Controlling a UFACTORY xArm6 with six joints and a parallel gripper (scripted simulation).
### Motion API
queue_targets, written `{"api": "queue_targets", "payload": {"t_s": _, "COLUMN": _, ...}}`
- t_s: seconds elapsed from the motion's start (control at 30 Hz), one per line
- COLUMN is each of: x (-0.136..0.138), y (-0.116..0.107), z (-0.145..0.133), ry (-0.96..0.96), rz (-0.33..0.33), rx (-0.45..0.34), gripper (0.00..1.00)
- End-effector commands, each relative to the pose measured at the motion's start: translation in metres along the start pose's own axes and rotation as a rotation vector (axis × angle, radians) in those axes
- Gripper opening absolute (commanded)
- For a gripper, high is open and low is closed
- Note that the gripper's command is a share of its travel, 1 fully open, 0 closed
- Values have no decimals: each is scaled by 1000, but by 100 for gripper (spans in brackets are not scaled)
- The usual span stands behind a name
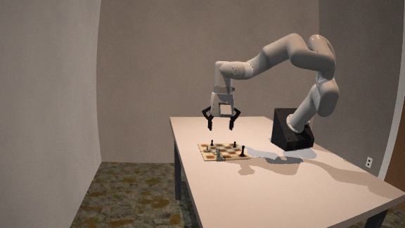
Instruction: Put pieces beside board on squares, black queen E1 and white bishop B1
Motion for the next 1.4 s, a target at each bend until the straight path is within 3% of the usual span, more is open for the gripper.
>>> {"api": "queue_targets", "payload": {"t_s": 0.0, "x": 1, "y": -13, "z": 0, "ry": -1, "rz": -2, "rx": 0, "gripper": 100}}
{"api": "queue_targets", "payload": {"t_s": 0.43, "x": 1, "y": -54, "z": 0, "ry": -1, "rz": -2, "rx": 0, "gripper": 100}}
{"api": "queue_targets", "payload": {"t_s": 1.37, "x": 1, "y": -56, "z": 0, "ry": -1, "rz": -2, "rx": 0, "gripper": 100}}
Point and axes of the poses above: the point where the finger pads meet when closed, its own y axis out along the fingers, its own x axis across the jaws, z = x × y, the point moved 1 cm from there along -y, back along the fingers, and after that the axes turned 5 degrees about -y, right-handed, at the moved point
